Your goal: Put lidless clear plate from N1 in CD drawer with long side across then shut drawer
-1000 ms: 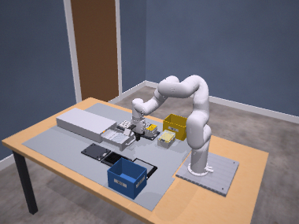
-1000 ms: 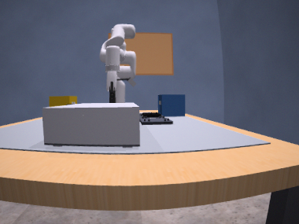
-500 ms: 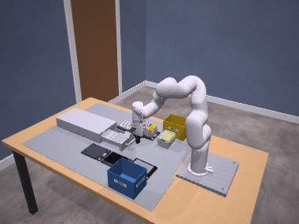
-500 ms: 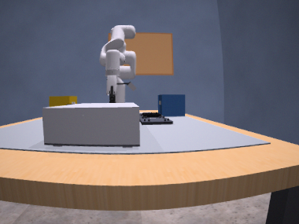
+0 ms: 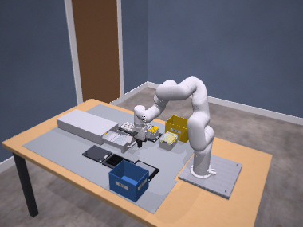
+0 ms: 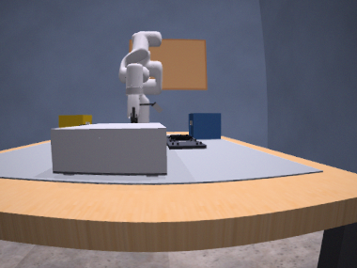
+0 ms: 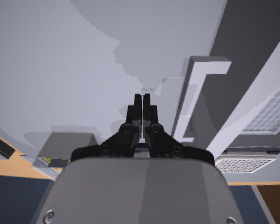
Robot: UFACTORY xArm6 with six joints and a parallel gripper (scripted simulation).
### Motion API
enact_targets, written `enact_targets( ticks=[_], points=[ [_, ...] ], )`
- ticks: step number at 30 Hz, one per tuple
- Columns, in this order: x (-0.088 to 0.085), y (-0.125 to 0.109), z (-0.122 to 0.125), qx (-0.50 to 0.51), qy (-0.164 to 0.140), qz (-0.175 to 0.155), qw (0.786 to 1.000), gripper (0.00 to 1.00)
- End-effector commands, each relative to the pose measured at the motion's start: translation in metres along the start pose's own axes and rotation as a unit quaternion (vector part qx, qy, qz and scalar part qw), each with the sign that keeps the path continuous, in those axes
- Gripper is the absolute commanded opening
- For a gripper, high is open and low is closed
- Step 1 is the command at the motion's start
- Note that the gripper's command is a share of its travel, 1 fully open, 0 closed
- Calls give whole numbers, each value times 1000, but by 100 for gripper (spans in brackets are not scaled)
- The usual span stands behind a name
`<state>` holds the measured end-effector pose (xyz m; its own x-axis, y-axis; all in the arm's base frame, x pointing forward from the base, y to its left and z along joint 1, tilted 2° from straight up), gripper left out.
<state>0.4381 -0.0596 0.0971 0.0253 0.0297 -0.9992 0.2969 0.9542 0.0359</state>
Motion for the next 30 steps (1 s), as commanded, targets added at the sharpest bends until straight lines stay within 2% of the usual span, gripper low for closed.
enact_targets(
  ticks=[1,30],
  points=[
    [-1,0,1,0,-2,0,1000,0],
    [-1,7,37,0,-2,0,1000,0]
  ],
)
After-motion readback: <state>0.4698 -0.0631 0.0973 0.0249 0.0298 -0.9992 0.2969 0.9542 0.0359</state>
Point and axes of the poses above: the point where the finger pads meet when closed, its own x axis out along the fingers, its own z axis across the jaws, y = z × x, the point moved 6 cm from there along -x, back along the fingers, and after that the axes turned 11 degrees about x, right-handed, at the moved point
